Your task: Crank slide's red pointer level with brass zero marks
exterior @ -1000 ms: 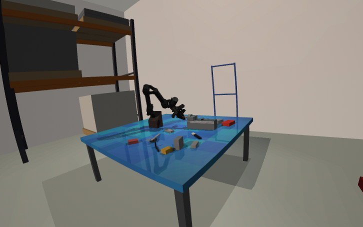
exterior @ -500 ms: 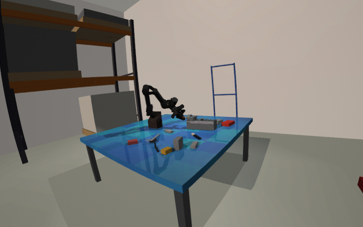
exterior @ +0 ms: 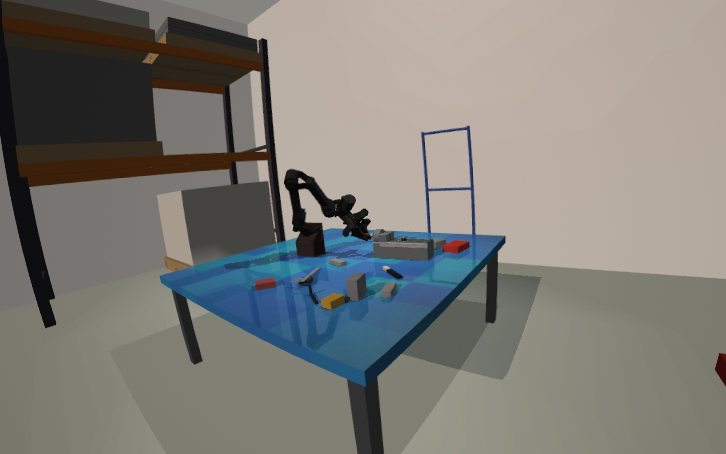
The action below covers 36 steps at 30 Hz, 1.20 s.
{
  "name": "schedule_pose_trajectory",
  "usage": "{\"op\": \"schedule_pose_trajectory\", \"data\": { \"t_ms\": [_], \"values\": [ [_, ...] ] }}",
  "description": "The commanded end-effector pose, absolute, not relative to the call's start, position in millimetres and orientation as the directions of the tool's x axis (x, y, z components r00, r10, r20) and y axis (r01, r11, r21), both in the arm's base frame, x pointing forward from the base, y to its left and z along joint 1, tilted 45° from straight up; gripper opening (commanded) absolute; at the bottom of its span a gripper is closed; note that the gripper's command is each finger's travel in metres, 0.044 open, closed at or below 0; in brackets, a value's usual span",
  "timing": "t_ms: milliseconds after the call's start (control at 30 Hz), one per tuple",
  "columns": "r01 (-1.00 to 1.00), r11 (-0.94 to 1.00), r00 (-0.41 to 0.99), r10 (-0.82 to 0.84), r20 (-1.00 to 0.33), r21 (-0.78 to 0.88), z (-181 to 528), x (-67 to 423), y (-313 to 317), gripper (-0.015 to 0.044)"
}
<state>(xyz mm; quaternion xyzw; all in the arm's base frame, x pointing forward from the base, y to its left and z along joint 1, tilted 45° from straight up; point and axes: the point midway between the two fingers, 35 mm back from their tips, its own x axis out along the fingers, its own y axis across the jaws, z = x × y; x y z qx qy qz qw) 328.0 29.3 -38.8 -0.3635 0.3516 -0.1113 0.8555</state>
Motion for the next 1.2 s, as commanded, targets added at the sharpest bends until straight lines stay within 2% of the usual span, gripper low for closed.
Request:
{"op": "schedule_pose_trajectory", "data": {
  "t_ms": [0, 267, 867, 1167],
  "values": [
    [-0.065, 0.711, 0.728, -0.447, -0.520, -0.701, -39, 328, 29, 0.0236],
    [-0.065, 0.711, 0.728, -0.447, -0.520, -0.701, -39, 328, 29, 0.0440],
    [-0.067, 0.713, 0.727, -0.444, -0.523, -0.698, -1, 327, 68, 0.0440],
    [-0.075, 0.714, 0.725, -0.440, -0.529, -0.696, 35, 327, 108, 0.0440]
  ]
}}
